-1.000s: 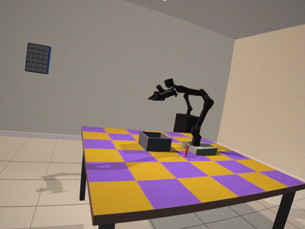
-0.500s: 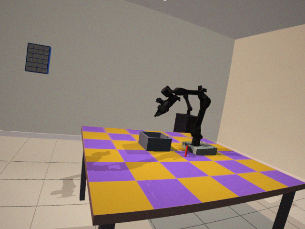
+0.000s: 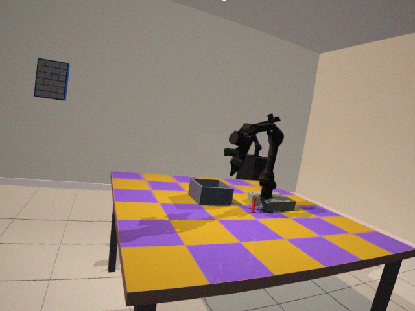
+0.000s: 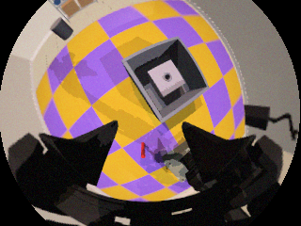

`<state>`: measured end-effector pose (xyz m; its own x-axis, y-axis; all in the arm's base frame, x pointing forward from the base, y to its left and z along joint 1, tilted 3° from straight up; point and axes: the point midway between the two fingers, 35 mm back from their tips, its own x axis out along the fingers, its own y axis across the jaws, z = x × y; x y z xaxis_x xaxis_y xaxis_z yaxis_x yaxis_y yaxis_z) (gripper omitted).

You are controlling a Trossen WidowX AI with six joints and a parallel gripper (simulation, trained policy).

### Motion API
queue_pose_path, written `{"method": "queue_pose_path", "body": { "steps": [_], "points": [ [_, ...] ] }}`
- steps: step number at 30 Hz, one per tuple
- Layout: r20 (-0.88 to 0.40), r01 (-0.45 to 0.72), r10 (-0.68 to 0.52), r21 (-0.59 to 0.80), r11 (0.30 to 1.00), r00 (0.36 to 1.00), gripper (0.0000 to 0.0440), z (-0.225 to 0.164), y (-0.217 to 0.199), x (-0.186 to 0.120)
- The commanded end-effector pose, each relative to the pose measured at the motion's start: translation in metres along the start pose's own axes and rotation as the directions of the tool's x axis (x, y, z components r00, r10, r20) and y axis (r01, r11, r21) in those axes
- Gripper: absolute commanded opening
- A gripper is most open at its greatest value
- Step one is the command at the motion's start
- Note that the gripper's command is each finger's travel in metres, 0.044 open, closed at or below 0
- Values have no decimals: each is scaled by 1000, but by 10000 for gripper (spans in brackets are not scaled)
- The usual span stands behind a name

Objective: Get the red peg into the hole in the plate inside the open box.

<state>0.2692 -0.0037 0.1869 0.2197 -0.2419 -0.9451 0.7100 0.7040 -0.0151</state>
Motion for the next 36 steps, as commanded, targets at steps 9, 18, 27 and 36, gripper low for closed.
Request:
{"method": "queue_pose_path", "body": {
  "steps": [9, 18, 27, 36],
  "points": [
    [-174, 131, -131, -13, 991, 976, 440, -82, 9, 10],
    [-211, 191, -192, -26, 981, 959, 440, -124, 13, 28],
    [-182, 202, -207, -44, 978, 961, 440, -146, 17, 59],
    [-139, 188, -194, -59, 980, 971, 440, -160, 17, 97]
  ]
}}
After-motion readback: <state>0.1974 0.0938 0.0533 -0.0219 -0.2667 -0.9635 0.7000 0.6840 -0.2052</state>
